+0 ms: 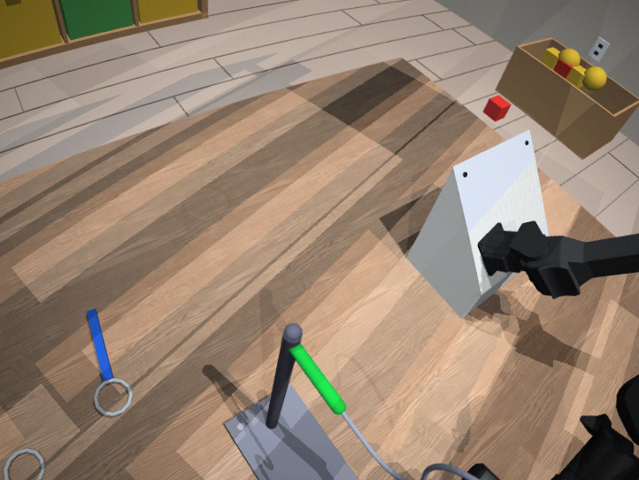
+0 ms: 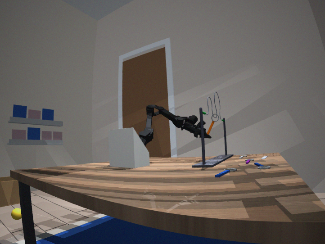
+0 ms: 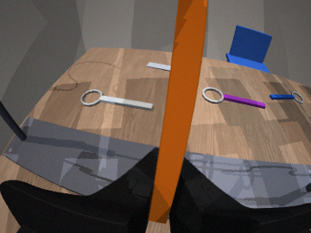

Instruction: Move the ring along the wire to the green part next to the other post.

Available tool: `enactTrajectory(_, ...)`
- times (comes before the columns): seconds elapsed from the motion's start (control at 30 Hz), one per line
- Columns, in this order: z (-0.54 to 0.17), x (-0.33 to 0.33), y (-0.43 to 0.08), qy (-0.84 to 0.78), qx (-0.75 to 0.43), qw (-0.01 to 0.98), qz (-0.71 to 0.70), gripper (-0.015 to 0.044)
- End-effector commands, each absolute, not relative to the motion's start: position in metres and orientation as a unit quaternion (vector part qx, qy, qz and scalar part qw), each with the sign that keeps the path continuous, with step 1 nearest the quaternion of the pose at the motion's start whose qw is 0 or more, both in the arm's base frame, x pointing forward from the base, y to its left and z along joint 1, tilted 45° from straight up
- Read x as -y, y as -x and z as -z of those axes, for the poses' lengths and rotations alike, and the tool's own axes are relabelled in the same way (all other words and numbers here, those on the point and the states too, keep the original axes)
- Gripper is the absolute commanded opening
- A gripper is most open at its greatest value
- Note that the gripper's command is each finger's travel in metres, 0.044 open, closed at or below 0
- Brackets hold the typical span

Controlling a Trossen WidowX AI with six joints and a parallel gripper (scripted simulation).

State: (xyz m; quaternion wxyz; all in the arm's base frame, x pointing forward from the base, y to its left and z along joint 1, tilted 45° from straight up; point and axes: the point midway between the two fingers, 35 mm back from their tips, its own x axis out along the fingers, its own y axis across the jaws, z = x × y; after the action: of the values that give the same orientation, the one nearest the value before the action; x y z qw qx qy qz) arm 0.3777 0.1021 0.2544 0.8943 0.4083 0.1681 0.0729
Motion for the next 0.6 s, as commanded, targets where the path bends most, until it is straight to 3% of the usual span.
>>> enactTrajectory(0.0,-0.252,-0.098,-0.376,-0.402,-0.166,0.897,-0.074,-0.0150)
enactTrajectory(0.57,-0.229,-0.075,-0.372,-0.342,-0.182,0.920,-0.055,-0.0150)
